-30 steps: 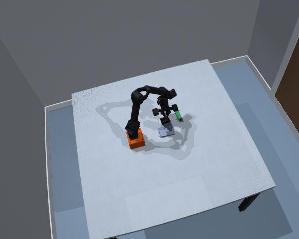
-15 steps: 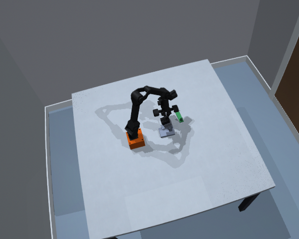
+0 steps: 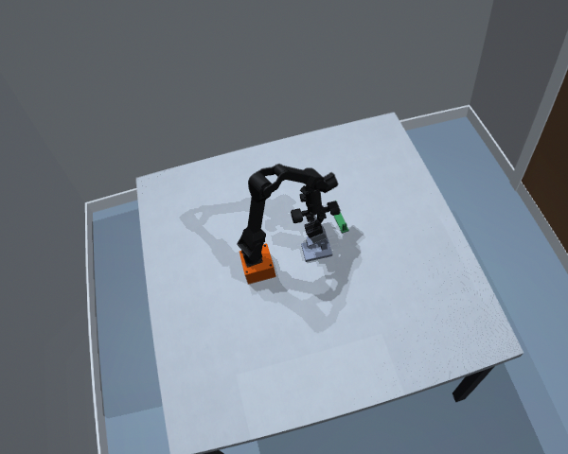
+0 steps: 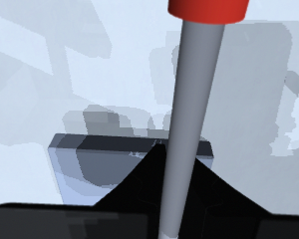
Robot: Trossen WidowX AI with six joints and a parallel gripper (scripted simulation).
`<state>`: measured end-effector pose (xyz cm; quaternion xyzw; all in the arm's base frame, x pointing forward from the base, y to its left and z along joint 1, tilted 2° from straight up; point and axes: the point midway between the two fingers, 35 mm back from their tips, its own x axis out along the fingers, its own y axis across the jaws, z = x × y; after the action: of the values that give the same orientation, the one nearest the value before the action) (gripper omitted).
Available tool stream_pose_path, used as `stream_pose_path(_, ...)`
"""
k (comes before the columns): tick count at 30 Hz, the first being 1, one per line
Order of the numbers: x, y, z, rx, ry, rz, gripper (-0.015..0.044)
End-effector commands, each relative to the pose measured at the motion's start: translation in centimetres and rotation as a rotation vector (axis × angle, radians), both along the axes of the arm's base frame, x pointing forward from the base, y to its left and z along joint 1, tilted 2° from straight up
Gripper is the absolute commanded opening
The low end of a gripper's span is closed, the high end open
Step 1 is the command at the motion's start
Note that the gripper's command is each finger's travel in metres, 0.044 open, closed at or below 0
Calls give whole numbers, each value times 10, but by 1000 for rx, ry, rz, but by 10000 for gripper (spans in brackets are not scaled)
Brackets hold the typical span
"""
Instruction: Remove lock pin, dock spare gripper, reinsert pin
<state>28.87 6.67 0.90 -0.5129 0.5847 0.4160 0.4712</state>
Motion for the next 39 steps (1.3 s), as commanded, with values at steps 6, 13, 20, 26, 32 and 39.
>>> stream_pose_path(6,0,-7,0,0,1,2,0)
stream_pose_path(13,-2,-10,0,0,2,2,0)
stream_pose_path(20,-2,-14,0,0,4,2,0)
stream_pose_path(26,-2,-18,-1,1,6,2,0)
stream_pose_path(32,-2,-22,-1,1,8,2,0)
stream_pose_path(39,-3,-26,-1,2,11,3,0)
